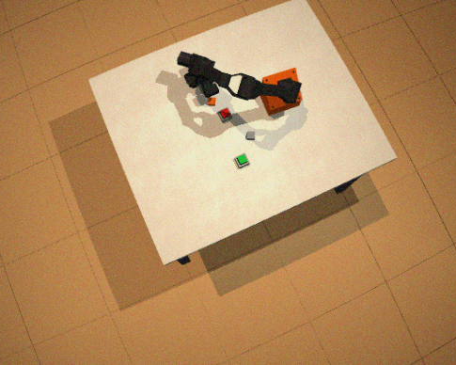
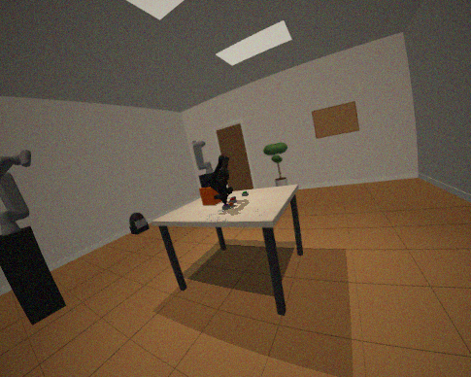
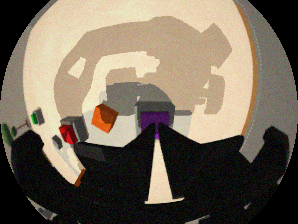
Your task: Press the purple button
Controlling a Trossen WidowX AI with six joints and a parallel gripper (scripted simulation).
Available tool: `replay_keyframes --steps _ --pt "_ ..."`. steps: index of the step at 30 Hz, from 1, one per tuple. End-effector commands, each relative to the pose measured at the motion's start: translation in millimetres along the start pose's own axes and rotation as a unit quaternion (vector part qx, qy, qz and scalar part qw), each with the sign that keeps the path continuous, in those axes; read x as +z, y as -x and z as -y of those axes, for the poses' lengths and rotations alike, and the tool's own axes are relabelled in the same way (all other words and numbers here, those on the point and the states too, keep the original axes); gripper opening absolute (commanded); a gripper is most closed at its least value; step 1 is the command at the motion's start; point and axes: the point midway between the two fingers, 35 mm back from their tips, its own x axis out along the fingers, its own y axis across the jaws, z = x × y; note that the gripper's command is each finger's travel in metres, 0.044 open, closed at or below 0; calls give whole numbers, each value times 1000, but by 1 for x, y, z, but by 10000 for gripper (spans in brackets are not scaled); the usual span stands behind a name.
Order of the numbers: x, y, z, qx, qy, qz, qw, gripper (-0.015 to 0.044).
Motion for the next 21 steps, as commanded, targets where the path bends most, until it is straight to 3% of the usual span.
replay_keyframes --steps 1,6,9,15,21 --pt "-1 26 0 1 -2 -2 1000 20" --pt "-2 30 -1 2 -3 -2 1000 20" --pt "10 38 -21 -5 -5 -4 1000 99" --pt "40 63 -115 -28 -12 -6 1000 256" --pt "40 78 -215 -37 -16 -1 999 400"
